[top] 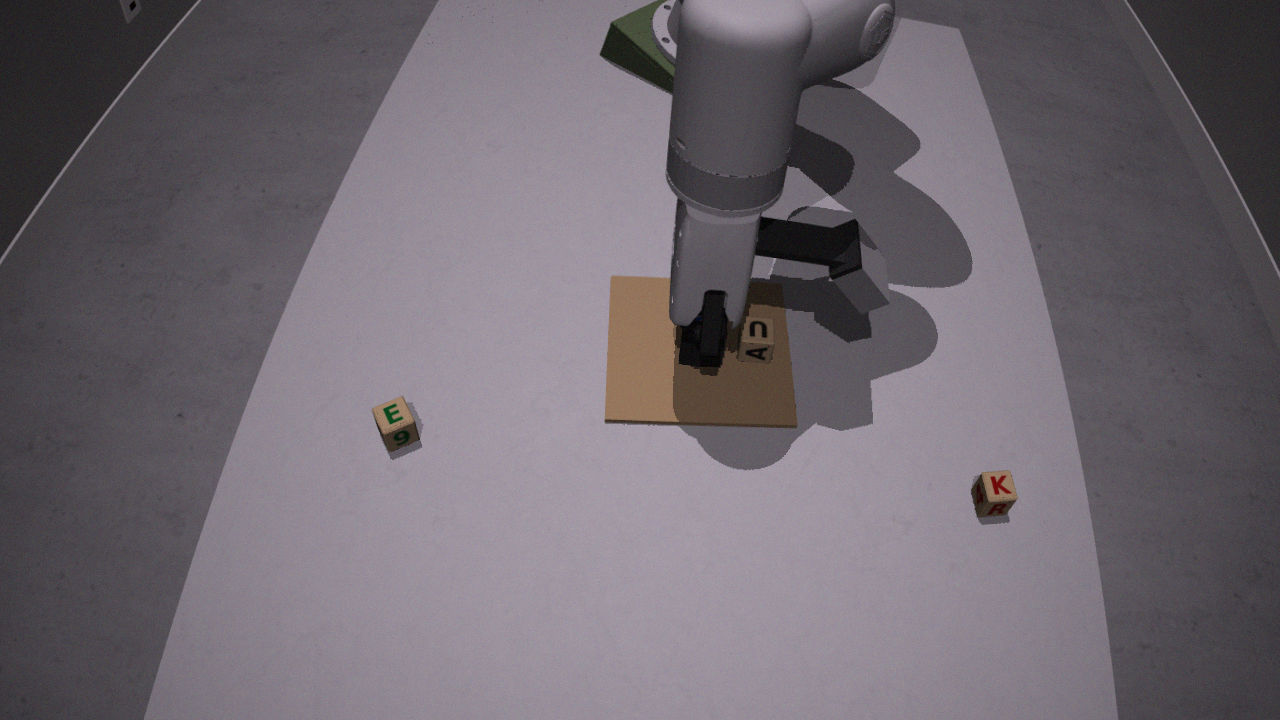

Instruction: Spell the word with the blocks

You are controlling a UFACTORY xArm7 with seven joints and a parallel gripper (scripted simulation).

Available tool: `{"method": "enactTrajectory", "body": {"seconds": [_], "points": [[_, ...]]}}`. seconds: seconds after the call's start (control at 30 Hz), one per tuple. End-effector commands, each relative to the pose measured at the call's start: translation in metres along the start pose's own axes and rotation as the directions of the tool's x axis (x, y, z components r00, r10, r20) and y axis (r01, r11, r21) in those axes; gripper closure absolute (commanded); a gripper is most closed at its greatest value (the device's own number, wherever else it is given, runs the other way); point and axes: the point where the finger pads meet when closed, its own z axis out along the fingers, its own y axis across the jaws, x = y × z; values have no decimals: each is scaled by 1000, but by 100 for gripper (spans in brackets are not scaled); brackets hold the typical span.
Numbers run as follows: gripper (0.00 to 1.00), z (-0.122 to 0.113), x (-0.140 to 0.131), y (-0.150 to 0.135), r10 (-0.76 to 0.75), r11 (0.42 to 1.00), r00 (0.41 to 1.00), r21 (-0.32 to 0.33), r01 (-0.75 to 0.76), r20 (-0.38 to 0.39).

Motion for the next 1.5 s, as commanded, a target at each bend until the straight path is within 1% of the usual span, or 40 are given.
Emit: {"method": "enactTrajectory", "body": {"seconds": [0.0, 0.87, 0.9, 0.97, 1.0, 1.07, 1.1, 1.17, 1.2, 1.27, 1.3, 1.47], "points": [[79, -1, 0, 1, 0, 1000, 1000, -3, 0, 0], [79, -1, 0, 1, 0, 1000, 1000, -3, 0, 0], [74, -1, 0, 1, 0, 1000, 1000, -3, 0, 0], [74, -1, 0, 1, 0, 1000, 1000, -3, 0, 0], [70, -1, 0, 1, 0, 1000, 1000, -3, 0, 0], [70, -1, 0, 1, 0, 1000, 1000, -3, 0, 0], [66, -1, 0, 1, 0, 1000, 1000, -3, 0, 0], [66, -1, 0, 1, 0, 1000, 1000, -3, 0, 0], [62, -1, 0, 1, 0, 1000, 1000, -3, 0, 0], [62, -1, 0, 1, 0, 1000, 1000, -3, 0, 0], [58, -1, 0, 1, 0, 1000, 1000, -3, 0, 0], [58, -1, 0, 1, 0, 1000, 1000, -3, 0, 0]]}}
